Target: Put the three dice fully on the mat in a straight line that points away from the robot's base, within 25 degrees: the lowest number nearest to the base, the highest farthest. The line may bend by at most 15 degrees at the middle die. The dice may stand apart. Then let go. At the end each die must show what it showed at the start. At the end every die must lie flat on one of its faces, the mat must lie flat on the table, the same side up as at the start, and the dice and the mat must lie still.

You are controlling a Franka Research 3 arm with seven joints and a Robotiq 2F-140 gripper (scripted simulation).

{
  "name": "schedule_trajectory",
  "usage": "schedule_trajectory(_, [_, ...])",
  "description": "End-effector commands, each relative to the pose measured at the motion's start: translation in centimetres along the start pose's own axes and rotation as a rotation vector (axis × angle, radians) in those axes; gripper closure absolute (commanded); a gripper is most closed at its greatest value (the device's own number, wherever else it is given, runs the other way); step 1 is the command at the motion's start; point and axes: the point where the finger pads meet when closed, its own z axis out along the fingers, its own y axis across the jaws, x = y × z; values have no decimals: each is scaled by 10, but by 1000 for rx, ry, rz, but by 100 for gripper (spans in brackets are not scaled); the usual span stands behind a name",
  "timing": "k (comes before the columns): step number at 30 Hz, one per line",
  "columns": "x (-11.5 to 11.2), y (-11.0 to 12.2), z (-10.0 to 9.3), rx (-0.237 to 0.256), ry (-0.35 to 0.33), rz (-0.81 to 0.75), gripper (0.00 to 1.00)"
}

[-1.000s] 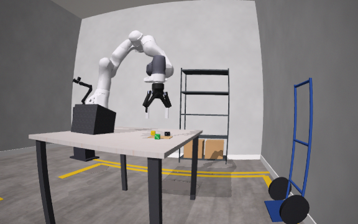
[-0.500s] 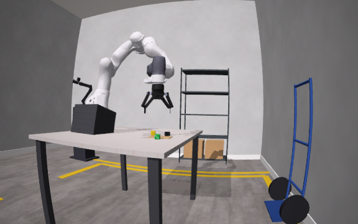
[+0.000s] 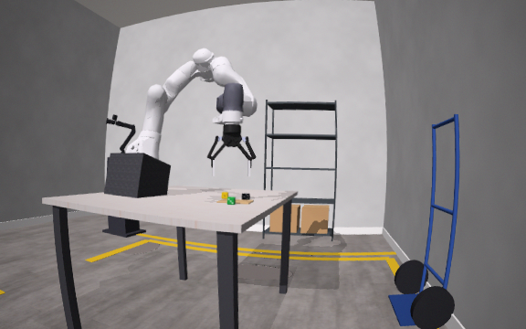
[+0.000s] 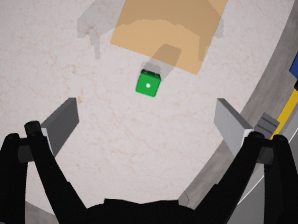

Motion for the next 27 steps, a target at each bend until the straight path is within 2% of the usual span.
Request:
schedule_trajectory(1, [1,1,2,11,3,174,0])
schedule_trajectory(11, [0,1,4,10,0,315,0])
schedule_trajectory(12, [0,1,4,10,0,315,72])
schedule_trajectory(27, [0,1,4,10,0,315,72])
